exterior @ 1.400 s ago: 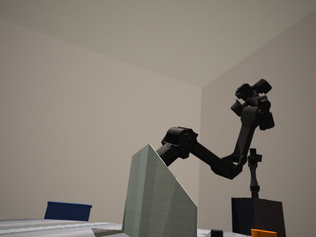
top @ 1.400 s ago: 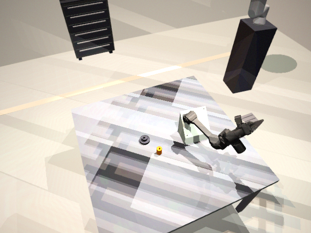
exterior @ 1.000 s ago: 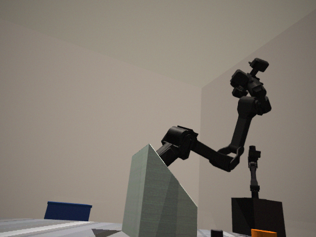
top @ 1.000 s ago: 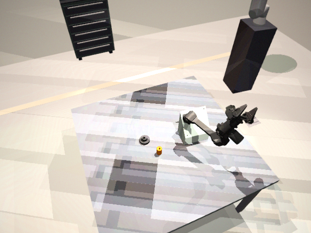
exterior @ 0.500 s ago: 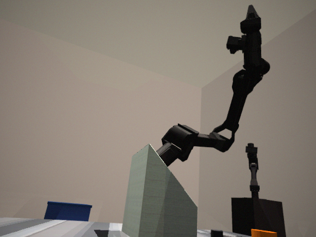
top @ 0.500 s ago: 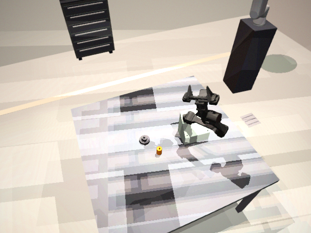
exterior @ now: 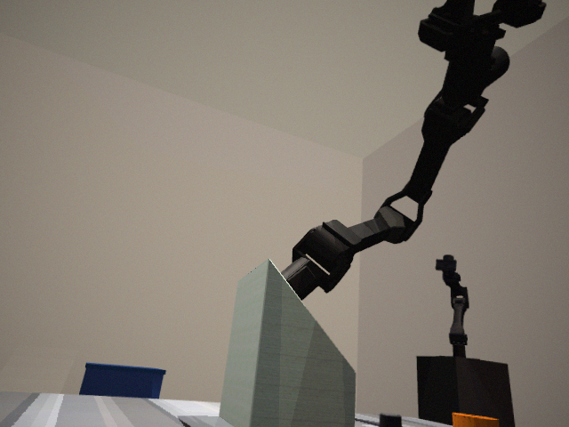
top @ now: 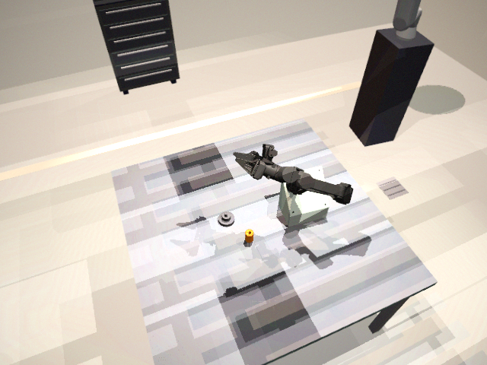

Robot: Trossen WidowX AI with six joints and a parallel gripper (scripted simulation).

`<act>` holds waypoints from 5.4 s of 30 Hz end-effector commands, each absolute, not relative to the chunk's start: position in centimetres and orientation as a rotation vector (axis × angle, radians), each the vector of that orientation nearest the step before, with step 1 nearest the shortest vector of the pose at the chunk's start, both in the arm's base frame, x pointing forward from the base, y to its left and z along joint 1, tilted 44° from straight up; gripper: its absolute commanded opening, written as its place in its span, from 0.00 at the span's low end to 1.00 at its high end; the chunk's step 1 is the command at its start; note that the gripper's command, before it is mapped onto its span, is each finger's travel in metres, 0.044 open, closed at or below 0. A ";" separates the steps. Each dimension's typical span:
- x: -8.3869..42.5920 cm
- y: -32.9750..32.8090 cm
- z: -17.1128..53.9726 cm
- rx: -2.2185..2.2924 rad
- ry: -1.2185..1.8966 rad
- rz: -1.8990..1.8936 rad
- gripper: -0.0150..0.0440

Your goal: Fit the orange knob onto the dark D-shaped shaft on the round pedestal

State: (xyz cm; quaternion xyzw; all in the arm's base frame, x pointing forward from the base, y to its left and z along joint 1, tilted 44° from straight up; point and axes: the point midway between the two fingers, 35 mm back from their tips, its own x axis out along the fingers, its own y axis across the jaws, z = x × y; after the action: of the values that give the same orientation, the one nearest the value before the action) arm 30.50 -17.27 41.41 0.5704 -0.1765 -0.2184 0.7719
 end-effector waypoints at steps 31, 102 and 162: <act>27.3 10.9 7.4 0.491 1.363 0.624 1.00; 26.4 19.9 -1.9 0.480 1.407 0.716 1.00; 28.1 9.2 6.5 0.472 1.407 0.710 0.25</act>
State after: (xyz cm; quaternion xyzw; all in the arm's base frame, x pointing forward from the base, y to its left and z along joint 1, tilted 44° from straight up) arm 27.29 9.60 6.93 0.2101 0.6300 0.3161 0.6775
